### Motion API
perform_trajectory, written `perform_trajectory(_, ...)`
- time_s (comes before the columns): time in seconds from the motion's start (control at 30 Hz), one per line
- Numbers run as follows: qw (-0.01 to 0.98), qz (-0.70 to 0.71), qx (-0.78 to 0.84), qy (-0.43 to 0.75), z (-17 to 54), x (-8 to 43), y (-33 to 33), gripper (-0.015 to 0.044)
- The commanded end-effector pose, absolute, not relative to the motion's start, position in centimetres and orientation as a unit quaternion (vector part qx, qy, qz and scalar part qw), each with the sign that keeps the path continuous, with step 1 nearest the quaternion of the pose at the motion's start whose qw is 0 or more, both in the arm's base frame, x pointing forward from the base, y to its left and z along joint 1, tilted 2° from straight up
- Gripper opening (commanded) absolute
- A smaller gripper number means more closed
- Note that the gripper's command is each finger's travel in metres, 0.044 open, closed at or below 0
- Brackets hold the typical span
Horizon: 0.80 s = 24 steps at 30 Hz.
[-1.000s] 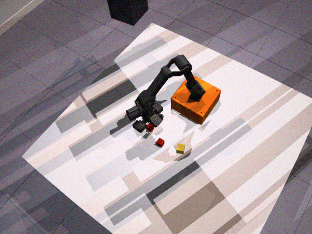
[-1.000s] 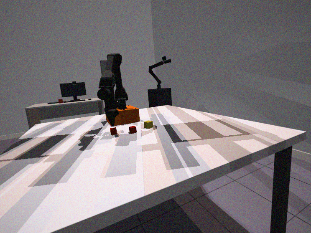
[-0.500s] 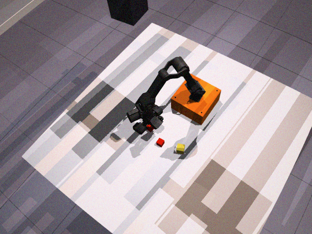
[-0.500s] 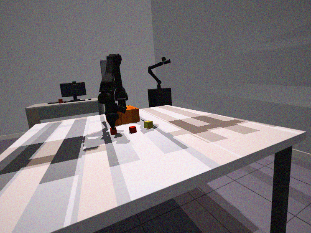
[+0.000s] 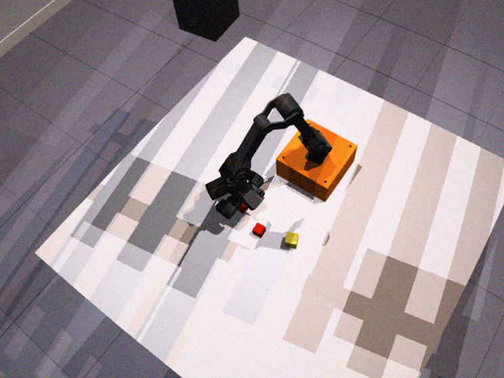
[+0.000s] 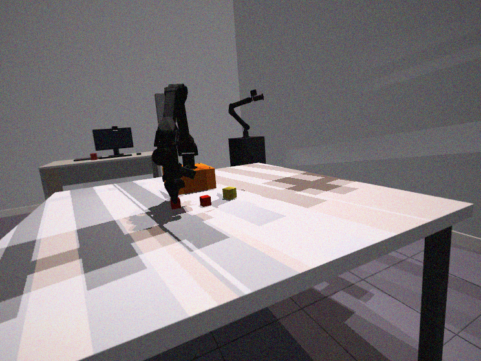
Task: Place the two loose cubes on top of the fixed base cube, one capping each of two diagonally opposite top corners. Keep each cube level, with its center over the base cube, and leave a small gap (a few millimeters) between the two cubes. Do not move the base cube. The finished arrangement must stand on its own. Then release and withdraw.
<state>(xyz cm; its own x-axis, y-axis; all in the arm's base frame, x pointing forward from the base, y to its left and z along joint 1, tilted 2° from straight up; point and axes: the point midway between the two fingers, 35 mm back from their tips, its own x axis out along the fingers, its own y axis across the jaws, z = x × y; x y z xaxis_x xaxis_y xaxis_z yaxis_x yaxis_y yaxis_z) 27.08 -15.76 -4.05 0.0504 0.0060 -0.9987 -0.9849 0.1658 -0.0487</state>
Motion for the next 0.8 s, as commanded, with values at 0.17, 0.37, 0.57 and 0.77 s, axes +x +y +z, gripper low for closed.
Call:
perform_trajectory(0.17, 0.556, 0.449, -0.463, 0.525, -3.3, 27.1, -15.7, 0.0105)
perform_trajectory(0.37, 0.556, 0.449, -0.463, 0.525, -1.4, 27.3, -15.9, 0.0105)
perform_trajectory(0.57, 0.556, 0.449, -0.463, 0.525, 0.4, 27.3, -16.0, 0.0105)
perform_trajectory(0.77, 0.556, 0.449, -0.463, 0.525, 2.3, 27.3, -16.0, 0.0105)
